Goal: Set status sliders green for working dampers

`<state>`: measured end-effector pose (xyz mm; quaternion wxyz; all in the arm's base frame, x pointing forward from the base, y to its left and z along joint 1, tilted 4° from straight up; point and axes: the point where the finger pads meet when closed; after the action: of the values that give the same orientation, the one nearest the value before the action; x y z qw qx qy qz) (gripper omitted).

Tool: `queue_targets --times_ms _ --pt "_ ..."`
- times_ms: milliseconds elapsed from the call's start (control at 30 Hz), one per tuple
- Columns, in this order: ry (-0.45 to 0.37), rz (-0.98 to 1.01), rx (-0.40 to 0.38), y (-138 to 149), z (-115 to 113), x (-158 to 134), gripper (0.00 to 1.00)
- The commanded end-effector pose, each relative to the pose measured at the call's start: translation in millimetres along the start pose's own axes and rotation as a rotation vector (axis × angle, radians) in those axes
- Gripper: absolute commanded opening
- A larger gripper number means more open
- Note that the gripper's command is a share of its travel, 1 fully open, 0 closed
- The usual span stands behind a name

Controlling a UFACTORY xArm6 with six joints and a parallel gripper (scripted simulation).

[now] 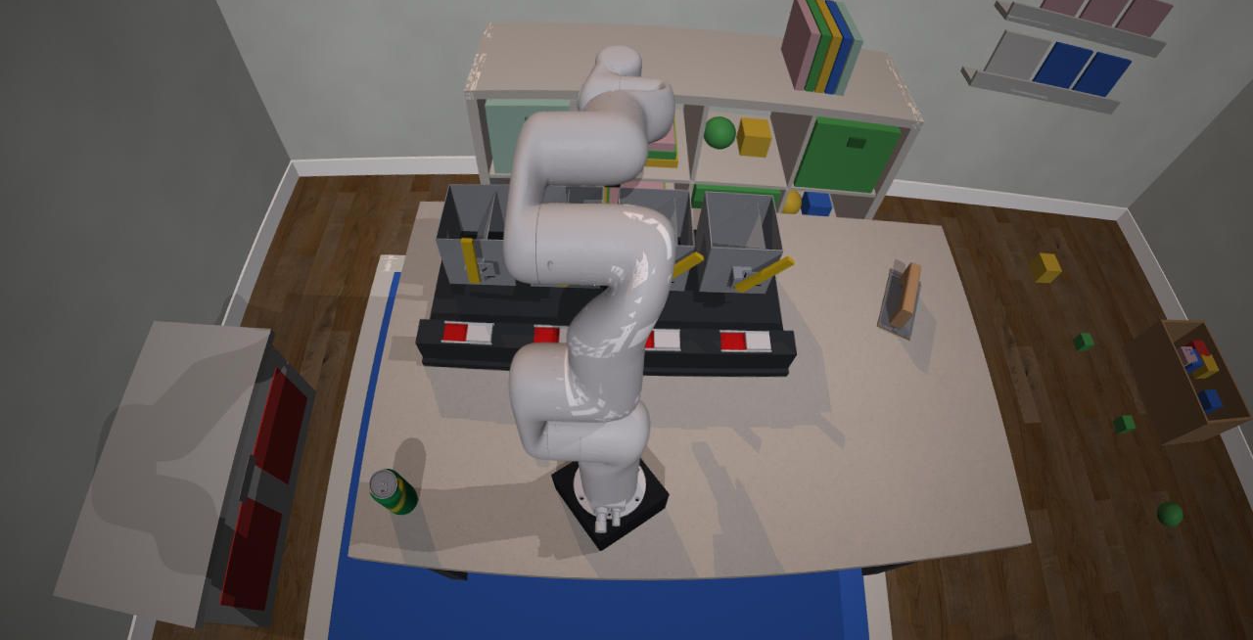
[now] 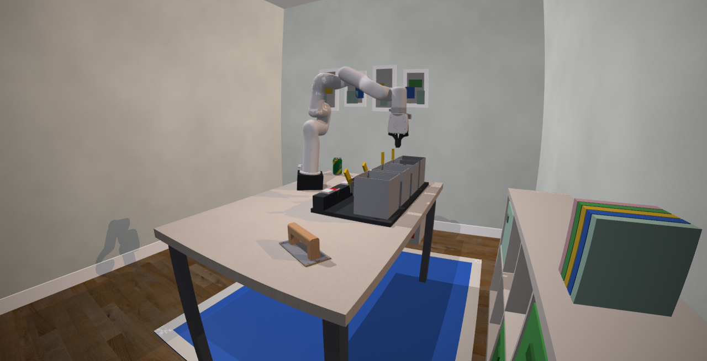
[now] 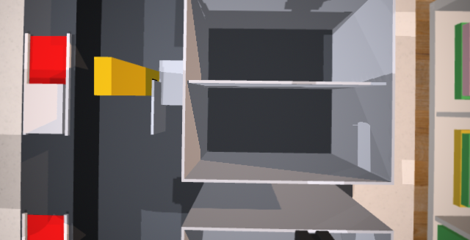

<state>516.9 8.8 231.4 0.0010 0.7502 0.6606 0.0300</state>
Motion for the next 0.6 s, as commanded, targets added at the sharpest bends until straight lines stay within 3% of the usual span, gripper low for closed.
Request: queue_targets --times_ms 0,400,567 --pt "0.001 0.000 -0.005 1.3 0.5 0.2 0.00" --pt "0.001 0.000 -0.005 -0.4 1.7 -0.1 0.00" --pt "0.001 0.000 -0.004 -45.4 3.1 -6.5 0.00"
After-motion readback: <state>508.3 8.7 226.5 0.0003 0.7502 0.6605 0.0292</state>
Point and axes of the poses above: the point where the finger pads meet when closed, its own z axis out along the fingers, its own y axis across the jaws, x = y × z, and after that the axes turned 8 degrees about z, right-handed
